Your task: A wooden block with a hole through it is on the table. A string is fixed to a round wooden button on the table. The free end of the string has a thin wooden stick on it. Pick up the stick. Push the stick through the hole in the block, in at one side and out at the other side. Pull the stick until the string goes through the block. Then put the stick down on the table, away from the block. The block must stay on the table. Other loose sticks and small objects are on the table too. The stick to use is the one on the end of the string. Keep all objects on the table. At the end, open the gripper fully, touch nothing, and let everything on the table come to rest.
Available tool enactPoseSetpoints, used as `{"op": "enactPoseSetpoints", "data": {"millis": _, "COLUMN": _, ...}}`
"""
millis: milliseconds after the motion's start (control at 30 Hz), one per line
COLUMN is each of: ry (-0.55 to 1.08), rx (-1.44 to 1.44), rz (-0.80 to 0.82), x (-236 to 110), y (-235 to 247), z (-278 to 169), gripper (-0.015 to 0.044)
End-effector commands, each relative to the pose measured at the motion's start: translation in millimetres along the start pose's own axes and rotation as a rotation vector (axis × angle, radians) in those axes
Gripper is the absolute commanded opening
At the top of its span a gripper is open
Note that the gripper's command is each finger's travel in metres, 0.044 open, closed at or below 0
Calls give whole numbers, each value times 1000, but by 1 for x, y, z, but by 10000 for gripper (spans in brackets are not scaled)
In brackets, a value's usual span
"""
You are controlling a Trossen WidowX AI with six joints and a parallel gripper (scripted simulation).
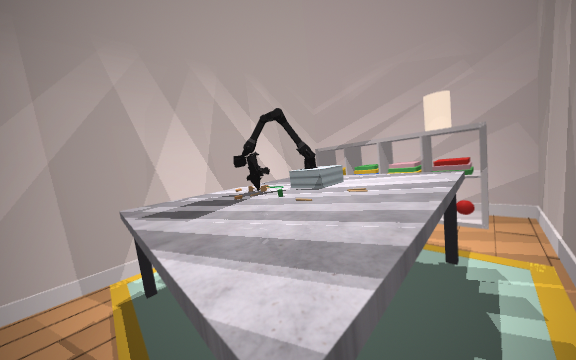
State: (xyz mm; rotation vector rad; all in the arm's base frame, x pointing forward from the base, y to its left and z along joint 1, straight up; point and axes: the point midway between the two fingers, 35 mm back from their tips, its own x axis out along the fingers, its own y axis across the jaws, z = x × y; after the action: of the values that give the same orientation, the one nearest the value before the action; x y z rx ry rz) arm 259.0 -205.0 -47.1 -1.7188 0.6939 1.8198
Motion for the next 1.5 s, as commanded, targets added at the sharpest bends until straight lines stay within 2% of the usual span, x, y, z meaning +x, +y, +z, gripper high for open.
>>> {"op": "enactPoseSetpoints", "data": {"millis": 0, "ry": -7, "rx": 1, "rz": 0, "x": 1, "y": 0, "z": 0, "gripper": 0}}
{"op": "enactPoseSetpoints", "data": {"millis": 1467, "ry": 0, "rx": 0, "rz": -1, "x": -3, "y": 0, "z": -53, "gripper": 0}}
